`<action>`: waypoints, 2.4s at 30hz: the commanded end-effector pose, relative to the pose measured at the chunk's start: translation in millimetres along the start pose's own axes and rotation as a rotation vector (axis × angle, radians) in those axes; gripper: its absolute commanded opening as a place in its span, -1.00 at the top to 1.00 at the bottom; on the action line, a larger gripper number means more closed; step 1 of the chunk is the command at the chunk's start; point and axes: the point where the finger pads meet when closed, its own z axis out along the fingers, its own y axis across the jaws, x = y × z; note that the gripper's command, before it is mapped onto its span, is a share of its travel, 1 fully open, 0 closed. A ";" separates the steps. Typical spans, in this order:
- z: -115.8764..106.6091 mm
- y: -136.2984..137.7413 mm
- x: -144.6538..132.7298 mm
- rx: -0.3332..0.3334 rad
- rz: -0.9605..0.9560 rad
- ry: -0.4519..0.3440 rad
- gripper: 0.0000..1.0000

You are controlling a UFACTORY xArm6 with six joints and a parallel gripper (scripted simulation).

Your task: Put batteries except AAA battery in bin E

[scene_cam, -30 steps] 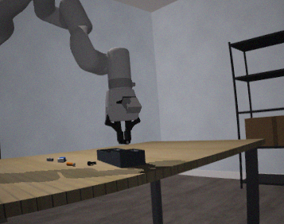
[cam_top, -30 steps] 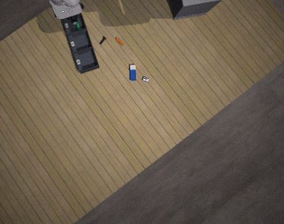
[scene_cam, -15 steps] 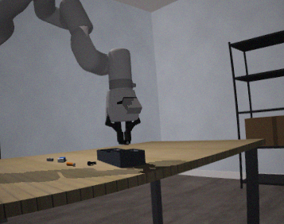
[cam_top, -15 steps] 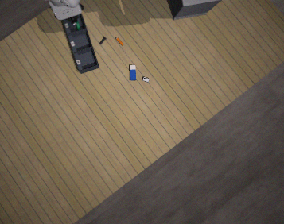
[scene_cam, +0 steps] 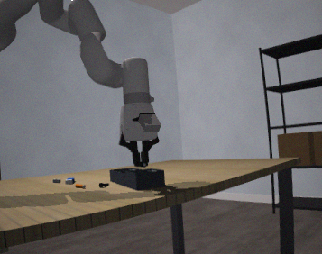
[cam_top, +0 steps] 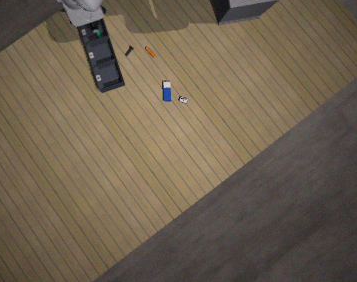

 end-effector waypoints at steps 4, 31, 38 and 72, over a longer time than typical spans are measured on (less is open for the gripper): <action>8.4 -1.9 0.3 0.004 0.000 0.001 1.00; 26.0 -1.8 0.1 0.004 0.000 0.001 0.44; 26.0 -1.8 0.1 0.004 0.000 0.001 0.44; -9.6 -1.8 0.2 0.004 0.000 0.001 0.44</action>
